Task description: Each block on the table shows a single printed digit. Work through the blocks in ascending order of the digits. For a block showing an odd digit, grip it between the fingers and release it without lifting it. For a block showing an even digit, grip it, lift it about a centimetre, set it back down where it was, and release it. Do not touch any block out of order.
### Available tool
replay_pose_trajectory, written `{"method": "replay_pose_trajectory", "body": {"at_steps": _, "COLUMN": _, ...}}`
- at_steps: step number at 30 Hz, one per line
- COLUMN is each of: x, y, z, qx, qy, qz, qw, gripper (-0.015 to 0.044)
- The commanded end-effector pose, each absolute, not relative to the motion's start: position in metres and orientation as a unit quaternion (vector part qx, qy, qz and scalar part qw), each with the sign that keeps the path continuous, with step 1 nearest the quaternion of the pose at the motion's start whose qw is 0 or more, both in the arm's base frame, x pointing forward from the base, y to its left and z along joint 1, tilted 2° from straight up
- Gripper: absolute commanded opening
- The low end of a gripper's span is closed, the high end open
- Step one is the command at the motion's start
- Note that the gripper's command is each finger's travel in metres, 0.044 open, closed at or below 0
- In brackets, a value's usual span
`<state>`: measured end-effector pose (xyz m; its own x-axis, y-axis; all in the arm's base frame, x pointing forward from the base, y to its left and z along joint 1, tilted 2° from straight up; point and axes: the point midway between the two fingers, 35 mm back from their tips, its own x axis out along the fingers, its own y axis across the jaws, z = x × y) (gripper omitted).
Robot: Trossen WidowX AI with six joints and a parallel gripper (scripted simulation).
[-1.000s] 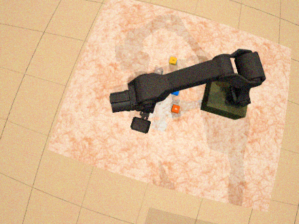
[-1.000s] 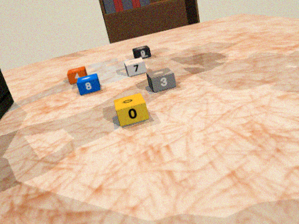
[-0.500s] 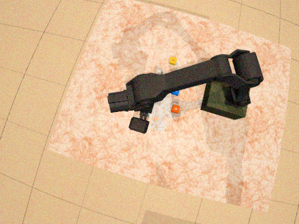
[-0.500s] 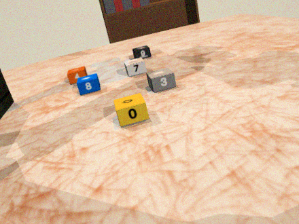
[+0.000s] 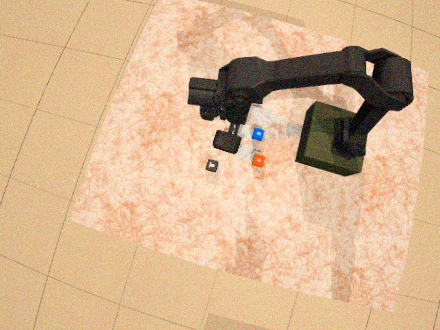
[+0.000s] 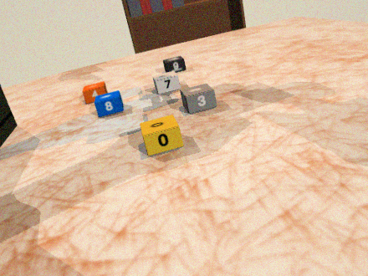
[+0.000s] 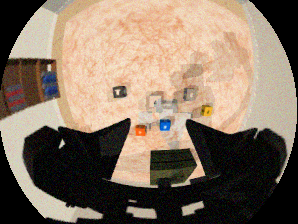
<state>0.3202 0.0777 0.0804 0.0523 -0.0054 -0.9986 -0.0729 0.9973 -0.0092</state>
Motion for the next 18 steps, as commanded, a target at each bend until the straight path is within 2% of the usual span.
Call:
{"method": "replay_pose_trajectory", "body": {"at_steps": 1, "x": 0.3151, "y": 0.0736, "z": 0.0809, "qx": -0.036, "qy": 0.686, "qz": 0.033, "qw": 0.726, "gripper": 0.0400}}
{"method": "replay_pose_trajectory", "body": {"at_steps": 18, "x": 0.3166, "y": 0.0714, "z": 0.0810, "qx": -0.036, "qy": 0.686, "qz": 0.033, "qw": 0.726, "gripper": 0.0400}}
